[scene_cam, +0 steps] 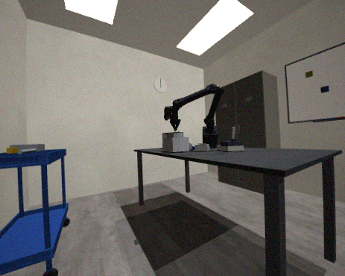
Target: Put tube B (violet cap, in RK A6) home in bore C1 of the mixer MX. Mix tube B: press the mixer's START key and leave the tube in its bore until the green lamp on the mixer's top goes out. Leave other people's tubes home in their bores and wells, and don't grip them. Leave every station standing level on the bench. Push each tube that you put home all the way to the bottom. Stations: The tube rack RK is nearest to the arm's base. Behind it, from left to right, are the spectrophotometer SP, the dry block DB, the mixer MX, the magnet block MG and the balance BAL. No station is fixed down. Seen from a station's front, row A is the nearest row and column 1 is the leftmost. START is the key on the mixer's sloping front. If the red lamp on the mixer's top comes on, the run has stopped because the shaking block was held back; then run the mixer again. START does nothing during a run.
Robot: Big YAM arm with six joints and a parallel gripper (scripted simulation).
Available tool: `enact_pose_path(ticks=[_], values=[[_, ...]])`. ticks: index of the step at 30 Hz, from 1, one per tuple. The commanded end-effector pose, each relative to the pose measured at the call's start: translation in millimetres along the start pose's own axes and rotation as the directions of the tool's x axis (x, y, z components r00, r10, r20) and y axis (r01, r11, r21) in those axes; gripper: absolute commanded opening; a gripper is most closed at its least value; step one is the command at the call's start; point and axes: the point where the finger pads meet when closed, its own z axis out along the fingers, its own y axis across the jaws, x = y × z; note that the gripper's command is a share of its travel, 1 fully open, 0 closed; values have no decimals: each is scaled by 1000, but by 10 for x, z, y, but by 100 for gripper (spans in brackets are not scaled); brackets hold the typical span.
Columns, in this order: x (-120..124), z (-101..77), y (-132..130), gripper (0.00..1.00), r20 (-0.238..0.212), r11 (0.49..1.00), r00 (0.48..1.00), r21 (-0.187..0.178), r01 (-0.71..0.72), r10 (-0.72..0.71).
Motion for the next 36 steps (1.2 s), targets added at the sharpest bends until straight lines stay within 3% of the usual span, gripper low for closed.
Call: enact_pose_path(ticks=[1, 24, 36], values=[[-79, 63, 31, 9, -1, 1000, 1000, -3, 6, -6], [-60, 74, 17, 9, -4, 1000, 1000, -4, 10, -10], [-168, 12, 57, 9, 13, 1000, 1000, -2, 25, -25]])
